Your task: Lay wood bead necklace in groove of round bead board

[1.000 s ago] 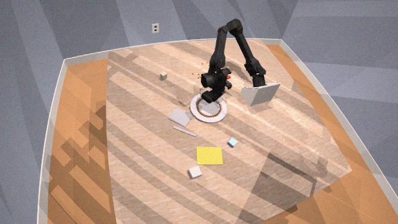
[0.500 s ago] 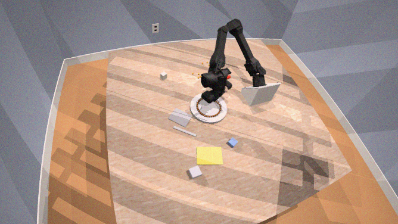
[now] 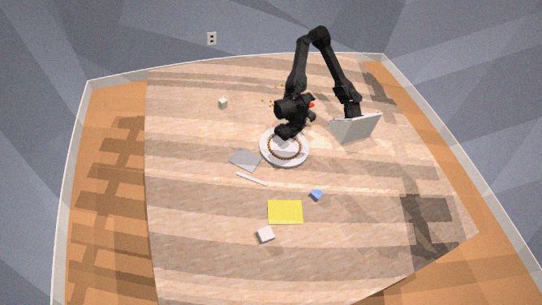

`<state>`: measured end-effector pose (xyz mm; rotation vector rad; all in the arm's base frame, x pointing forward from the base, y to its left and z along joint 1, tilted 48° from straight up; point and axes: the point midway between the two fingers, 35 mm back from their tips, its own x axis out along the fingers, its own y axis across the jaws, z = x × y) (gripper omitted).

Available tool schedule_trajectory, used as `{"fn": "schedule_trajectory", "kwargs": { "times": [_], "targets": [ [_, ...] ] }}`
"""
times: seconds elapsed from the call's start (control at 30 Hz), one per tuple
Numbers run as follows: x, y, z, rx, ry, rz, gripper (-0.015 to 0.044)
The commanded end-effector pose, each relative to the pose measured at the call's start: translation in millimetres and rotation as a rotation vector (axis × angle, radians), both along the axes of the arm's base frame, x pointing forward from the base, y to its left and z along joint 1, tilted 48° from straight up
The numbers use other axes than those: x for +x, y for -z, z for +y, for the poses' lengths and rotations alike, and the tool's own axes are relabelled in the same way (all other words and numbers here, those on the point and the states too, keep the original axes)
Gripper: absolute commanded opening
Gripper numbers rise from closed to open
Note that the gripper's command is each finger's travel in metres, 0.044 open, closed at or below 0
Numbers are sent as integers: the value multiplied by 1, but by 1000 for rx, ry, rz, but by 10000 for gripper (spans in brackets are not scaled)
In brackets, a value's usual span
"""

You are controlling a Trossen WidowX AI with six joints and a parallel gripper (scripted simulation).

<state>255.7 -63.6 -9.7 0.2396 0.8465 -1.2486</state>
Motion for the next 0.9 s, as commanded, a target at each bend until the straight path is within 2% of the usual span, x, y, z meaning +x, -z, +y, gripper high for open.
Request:
{"fn": "schedule_trajectory", "kwargs": {
  "times": [0.0,0.87],
  "targets": [
    [0,0,0,0,0,-1,0],
    [-10,-7,1,-5,-2,9,0]
  ]
}}
